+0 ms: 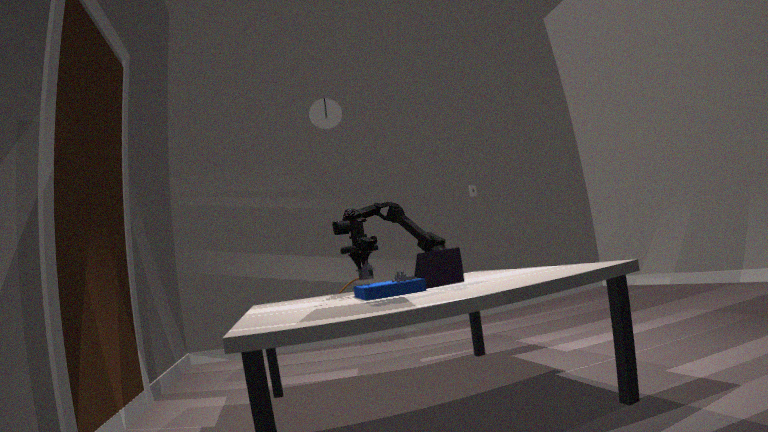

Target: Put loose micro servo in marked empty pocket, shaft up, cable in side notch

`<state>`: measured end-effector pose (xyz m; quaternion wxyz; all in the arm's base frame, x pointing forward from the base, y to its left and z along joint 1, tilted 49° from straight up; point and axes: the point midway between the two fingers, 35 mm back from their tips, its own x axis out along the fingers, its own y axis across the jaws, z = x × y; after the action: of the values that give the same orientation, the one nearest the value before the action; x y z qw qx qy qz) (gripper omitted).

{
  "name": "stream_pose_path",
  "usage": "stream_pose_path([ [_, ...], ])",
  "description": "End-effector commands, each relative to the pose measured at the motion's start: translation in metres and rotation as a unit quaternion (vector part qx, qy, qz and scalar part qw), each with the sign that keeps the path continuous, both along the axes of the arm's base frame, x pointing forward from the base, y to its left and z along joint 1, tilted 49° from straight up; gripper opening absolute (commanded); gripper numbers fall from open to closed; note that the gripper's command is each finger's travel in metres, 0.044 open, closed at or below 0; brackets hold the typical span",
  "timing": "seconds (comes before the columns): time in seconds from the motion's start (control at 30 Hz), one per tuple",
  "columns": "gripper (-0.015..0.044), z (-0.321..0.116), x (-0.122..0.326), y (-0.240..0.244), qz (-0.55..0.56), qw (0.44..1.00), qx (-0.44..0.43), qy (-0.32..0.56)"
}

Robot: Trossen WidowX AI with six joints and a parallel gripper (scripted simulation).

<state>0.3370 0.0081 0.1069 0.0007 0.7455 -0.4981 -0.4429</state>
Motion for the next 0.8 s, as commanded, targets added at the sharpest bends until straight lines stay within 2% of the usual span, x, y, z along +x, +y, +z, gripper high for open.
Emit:
stream_pose_path([
  [0.0, 0.0000, 0.004, 0.000, 0.003, -0.001, 1.000, 0.002, -0.003],
  [0.77, 0.0000, -0.001, -0.050, -0.001, -0.001, 1.000, 0.002, -0.001],
])
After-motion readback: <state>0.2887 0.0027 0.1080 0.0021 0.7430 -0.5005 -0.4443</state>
